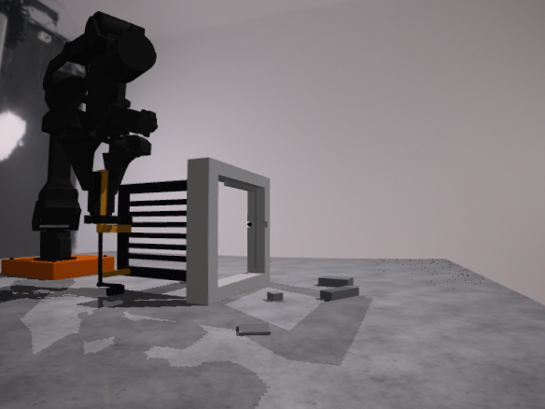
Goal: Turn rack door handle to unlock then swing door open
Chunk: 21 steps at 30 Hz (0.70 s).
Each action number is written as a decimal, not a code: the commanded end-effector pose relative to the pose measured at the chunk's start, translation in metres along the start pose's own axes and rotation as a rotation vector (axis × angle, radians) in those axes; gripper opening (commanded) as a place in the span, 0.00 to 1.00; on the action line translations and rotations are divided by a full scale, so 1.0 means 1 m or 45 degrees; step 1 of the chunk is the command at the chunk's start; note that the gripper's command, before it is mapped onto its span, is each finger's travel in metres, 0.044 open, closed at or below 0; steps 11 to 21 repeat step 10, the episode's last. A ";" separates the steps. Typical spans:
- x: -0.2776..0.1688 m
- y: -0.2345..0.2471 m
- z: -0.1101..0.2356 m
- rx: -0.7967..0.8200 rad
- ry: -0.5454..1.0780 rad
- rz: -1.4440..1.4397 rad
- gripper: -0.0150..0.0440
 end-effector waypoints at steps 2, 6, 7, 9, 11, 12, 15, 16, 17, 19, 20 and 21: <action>0.001 0.000 0.007 0.001 -0.003 0.007 0.74; 0.001 0.000 0.012 0.001 -0.003 0.007 0.74; 0.001 0.000 0.013 0.001 -0.003 0.007 0.74; 0.001 0.000 0.015 0.001 -0.003 0.007 0.74; 0.001 0.000 0.016 0.001 -0.003 0.007 0.74; 0.001 0.000 0.016 0.001 -0.003 0.007 0.74; 0.001 0.000 0.016 0.001 -0.003 0.007 0.74; 0.001 0.000 0.016 0.001 -0.003 0.007 0.74; 0.001 0.000 0.016 0.001 -0.003 0.007 0.74; 0.001 0.000 0.016 0.001 -0.003 0.007 0.74; 0.001 0.000 0.016 0.001 -0.003 0.007 0.74; 0.001 0.000 0.016 0.001 -0.003 0.007 0.74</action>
Point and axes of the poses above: the point midway between the two fingers, 35 mm back from their tips, its own z axis back along the fingers, its own y axis across the jaws, x = y × z, the point moved 5 cm from there along z, back along the fingers, and after that the axes turned 3 degrees about z, right-handed, at the moved point
